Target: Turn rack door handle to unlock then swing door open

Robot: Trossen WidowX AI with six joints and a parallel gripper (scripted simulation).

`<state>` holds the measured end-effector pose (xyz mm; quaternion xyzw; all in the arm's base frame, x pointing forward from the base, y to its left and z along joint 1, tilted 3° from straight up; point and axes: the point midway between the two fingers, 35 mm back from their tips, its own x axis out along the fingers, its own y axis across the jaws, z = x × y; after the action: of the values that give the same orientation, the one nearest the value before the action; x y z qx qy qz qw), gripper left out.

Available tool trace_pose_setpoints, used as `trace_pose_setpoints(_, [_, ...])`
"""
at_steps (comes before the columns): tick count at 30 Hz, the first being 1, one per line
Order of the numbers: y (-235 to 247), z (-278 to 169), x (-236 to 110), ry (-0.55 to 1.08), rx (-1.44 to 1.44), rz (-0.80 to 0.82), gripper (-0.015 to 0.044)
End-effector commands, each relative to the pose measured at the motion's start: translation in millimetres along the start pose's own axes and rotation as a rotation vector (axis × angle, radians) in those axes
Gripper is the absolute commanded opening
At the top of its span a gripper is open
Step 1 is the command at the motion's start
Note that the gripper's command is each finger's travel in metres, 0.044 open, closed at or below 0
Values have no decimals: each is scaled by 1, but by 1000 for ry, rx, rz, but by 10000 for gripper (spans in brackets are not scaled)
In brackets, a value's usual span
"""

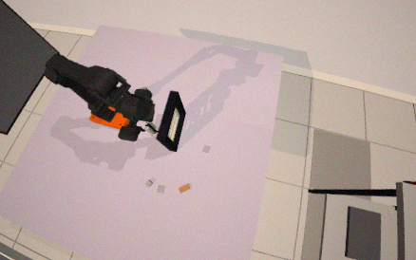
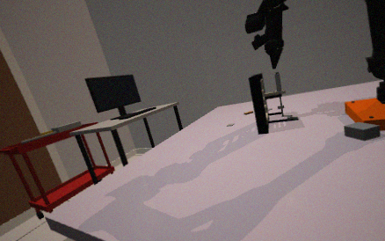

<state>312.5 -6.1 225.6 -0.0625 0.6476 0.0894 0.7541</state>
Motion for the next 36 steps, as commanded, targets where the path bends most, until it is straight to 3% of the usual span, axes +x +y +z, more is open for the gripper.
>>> trace_pose_setpoints(1, [1, -5, -3, 57, -9, 21, 298])
trace_pose_setpoints(36, [2, -8, 47, 98, -7, 19, 298])
